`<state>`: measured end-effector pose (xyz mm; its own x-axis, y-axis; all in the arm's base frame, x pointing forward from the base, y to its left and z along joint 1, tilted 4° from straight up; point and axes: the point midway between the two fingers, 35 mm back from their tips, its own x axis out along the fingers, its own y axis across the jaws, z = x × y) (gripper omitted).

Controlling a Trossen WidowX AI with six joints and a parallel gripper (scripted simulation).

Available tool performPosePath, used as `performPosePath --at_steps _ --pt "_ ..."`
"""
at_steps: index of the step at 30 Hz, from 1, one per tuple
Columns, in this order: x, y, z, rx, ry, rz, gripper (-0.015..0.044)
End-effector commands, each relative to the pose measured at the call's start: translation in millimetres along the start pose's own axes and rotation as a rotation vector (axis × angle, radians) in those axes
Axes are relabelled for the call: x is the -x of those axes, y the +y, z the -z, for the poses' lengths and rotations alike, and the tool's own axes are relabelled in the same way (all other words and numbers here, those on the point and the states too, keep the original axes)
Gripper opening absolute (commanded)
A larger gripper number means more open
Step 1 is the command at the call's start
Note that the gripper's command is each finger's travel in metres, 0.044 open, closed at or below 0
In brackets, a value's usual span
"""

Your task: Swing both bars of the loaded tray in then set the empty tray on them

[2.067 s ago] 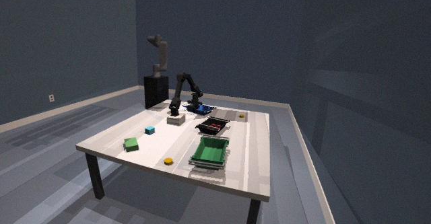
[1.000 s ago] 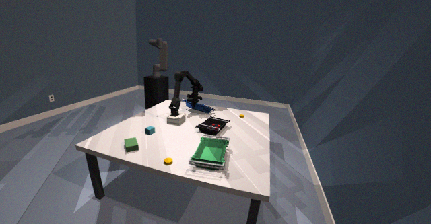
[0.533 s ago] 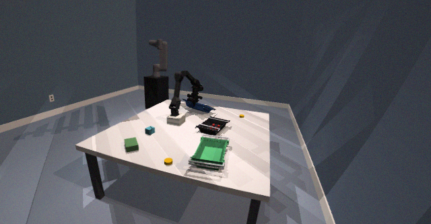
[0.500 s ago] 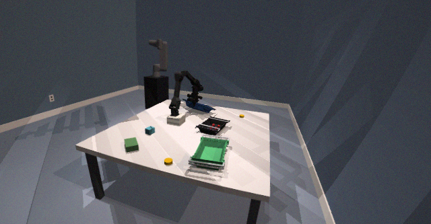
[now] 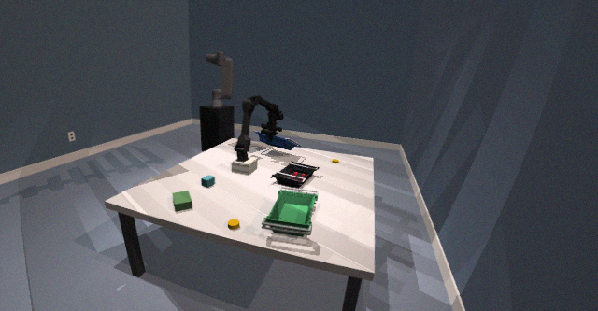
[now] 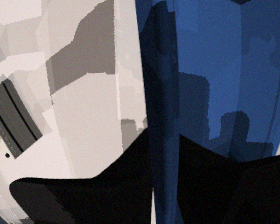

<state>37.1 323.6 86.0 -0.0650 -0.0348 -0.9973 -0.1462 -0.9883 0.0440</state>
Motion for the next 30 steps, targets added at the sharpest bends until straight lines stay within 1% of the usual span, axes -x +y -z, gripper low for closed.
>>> performPosePath --at_steps 1,8,30 --pt "26 -7 0 0.006 0.0 0.032 0.0" --pt "56 -8 0 0.006 0.0 0.032 0.0" --pt "57 -8 0 0.006 0.0 0.032 0.0"
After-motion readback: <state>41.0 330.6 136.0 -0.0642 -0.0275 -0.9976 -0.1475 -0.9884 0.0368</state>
